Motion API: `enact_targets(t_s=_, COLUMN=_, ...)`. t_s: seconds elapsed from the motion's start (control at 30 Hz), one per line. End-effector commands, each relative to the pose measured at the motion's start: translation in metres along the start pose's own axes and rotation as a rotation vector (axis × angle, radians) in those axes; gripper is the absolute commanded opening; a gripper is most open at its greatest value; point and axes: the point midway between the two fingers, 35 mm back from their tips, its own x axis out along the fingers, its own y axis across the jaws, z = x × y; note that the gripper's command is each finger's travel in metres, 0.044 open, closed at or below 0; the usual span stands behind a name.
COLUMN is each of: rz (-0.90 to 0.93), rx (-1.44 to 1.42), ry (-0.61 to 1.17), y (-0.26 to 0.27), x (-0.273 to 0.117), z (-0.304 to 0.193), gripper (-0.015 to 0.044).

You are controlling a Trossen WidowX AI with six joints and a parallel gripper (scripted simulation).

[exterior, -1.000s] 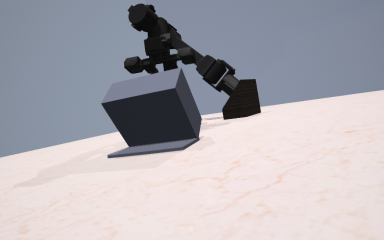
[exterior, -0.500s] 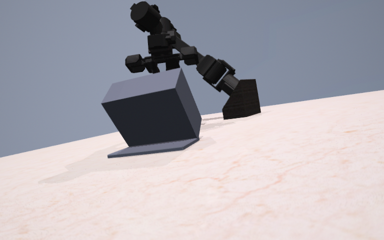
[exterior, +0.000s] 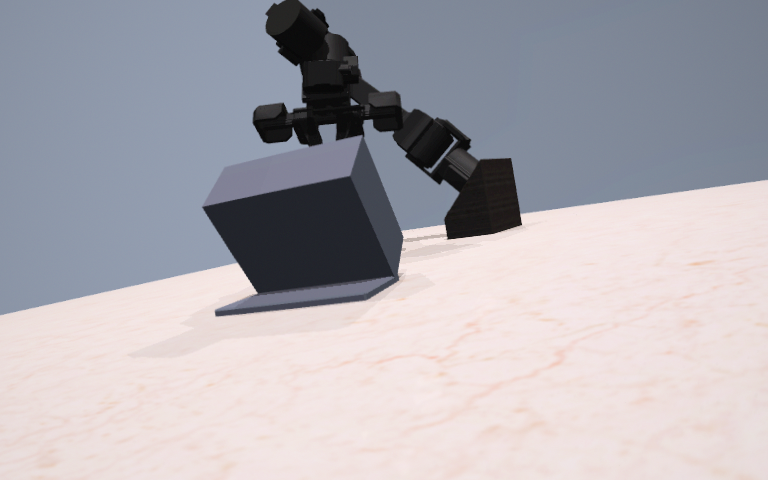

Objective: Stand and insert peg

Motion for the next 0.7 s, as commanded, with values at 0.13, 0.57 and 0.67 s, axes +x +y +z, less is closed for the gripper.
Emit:
enact_targets(t_s=0.13, rz=-0.007, rx=-0.033, ry=-0.044, y=0.006, x=0.003, z=0.010, gripper=0.0000)
enact_targets(t_s=0.57, rz=-0.030, rx=-0.070, ry=-0.118, y=0.012, x=0.006, z=0.025, gripper=0.0000)
enact_targets(t_s=0.67, rz=-0.037, rx=-0.079, ry=-0.134, y=0.013, x=0.007, z=0.029, gripper=0.0000)
